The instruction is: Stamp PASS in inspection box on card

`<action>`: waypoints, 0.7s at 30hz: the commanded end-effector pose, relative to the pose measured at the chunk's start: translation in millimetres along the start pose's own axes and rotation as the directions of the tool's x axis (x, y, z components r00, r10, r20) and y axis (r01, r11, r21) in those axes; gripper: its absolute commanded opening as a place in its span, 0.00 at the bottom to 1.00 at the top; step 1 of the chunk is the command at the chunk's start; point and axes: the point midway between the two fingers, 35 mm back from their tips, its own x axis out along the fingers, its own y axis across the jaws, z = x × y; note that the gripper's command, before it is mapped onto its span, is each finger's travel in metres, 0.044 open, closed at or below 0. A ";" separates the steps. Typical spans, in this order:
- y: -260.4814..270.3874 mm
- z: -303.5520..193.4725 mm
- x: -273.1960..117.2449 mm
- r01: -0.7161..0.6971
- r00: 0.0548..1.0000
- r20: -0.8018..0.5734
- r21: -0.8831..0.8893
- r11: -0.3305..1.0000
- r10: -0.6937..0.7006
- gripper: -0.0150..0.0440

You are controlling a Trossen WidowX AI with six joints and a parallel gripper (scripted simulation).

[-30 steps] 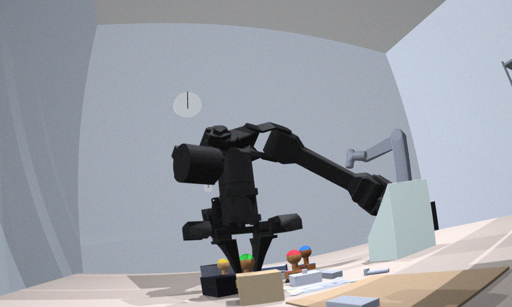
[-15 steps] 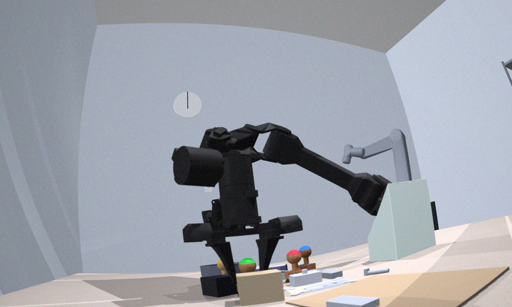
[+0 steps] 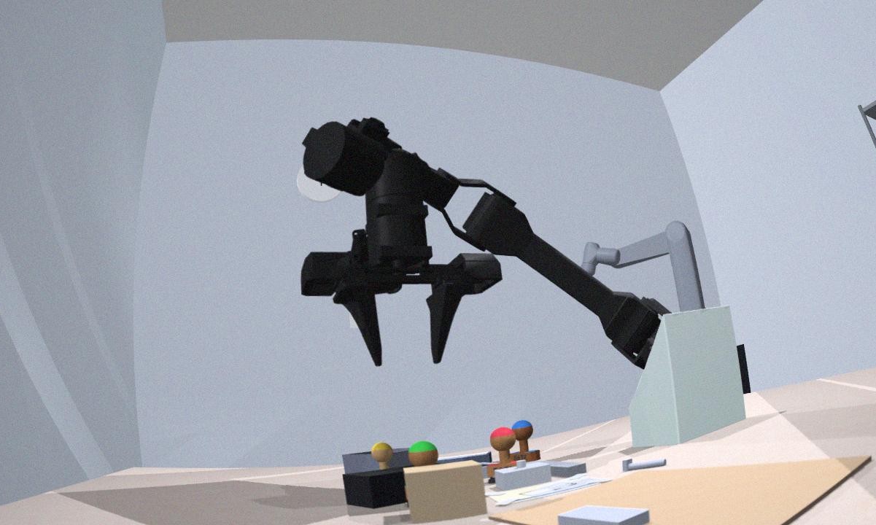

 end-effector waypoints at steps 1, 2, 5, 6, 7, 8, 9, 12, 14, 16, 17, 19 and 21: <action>-1.9 2.4 -4.1 0.017 1.000 0.002 0.009 1.000 -0.017 0.70; -1.9 2.4 -4.1 0.017 1.000 0.002 0.009 1.000 -0.017 0.70; -1.9 2.4 -4.1 0.017 1.000 0.002 0.009 1.000 -0.017 0.70; -1.9 2.4 -4.1 0.017 1.000 0.002 0.009 1.000 -0.017 0.70; -1.9 2.4 -4.1 0.017 1.000 0.002 0.009 1.000 -0.017 0.70; -1.9 2.4 -4.1 0.017 1.000 0.002 0.009 1.000 -0.017 0.70; -1.9 2.4 -4.1 0.017 1.000 0.002 0.009 1.000 -0.017 0.70; -1.9 2.4 -4.1 0.017 1.000 0.002 0.009 1.000 -0.017 0.70; -1.9 2.4 -4.1 0.017 1.000 0.002 0.009 1.000 -0.017 0.70; -1.5 3.0 -2.4 0.017 1.000 0.006 0.004 1.000 -0.017 0.70; -1.5 3.0 -2.4 0.017 1.000 0.006 0.004 1.000 -0.017 0.70; -1.5 3.0 -2.4 0.017 1.000 0.006 0.004 1.000 -0.017 0.70; -1.5 3.0 -2.4 0.017 1.000 0.006 0.004 1.000 -0.017 0.70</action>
